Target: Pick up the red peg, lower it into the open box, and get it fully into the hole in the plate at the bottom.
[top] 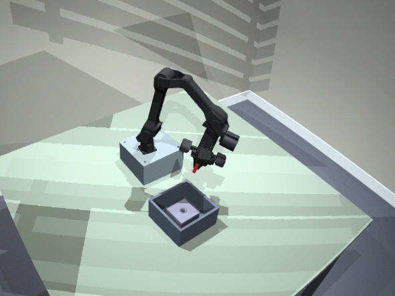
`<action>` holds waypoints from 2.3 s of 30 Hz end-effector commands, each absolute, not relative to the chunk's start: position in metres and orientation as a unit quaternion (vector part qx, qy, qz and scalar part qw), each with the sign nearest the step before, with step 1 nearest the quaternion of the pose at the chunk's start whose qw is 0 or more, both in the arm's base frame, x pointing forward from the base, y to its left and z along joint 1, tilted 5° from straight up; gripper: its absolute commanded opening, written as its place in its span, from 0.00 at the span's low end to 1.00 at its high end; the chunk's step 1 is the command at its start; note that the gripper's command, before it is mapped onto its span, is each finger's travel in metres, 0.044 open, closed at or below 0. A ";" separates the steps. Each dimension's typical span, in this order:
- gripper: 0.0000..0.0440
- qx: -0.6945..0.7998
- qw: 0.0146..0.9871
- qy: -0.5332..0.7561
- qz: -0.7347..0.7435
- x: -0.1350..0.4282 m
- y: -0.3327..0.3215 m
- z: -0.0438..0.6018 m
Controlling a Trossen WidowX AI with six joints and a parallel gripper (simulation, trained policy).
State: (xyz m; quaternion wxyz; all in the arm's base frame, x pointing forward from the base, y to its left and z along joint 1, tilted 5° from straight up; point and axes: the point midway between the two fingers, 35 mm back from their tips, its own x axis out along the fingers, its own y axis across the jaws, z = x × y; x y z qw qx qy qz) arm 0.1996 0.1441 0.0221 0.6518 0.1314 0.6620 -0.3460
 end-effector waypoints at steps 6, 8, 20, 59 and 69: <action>0.00 0.161 0.660 0.638 -0.364 0.230 0.134 0.044; 0.00 0.168 0.660 0.632 -0.369 0.237 0.130 0.048; 0.00 0.209 0.659 0.605 -0.396 0.282 0.092 0.058; 0.66 0.252 0.625 0.663 -0.326 0.366 0.000 -0.011; 1.00 0.287 0.630 0.660 -0.292 0.404 0.003 -0.005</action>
